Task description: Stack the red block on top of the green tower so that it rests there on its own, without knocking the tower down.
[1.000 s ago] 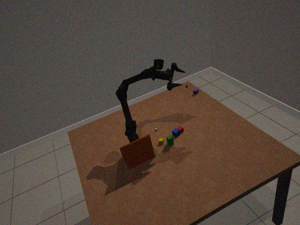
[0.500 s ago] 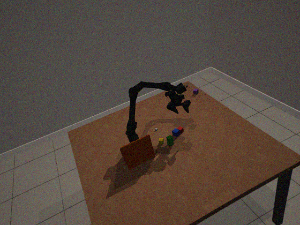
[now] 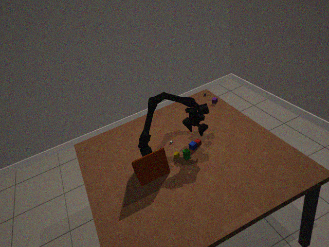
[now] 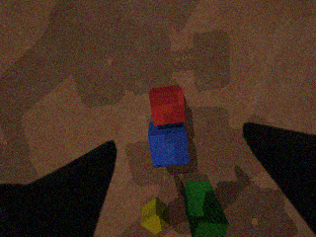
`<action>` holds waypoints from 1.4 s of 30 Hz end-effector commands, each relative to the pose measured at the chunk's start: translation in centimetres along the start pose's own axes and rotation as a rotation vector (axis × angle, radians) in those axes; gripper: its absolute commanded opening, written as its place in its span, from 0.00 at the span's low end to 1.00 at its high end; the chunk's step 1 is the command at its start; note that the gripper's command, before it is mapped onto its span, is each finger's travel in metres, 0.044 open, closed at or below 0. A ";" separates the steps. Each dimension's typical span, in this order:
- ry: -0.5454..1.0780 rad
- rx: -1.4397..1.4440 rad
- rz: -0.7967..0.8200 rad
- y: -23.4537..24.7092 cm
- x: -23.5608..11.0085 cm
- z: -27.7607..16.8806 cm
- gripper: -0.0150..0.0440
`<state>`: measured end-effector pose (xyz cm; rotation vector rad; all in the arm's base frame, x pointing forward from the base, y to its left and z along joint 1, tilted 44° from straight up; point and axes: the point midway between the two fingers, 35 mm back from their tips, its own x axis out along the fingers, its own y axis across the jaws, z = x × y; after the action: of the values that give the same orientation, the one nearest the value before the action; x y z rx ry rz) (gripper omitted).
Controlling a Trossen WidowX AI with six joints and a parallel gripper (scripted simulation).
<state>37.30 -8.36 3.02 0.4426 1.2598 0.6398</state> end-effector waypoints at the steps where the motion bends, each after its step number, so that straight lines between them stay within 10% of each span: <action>1: 0.002 0.008 0.009 0.0 1.4 0.1 1.00; 42: 0.001 0.008 0.013 0.5 9.3 0.1 1.00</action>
<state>38.96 -2.02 -3.23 0.4482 1.2609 0.6479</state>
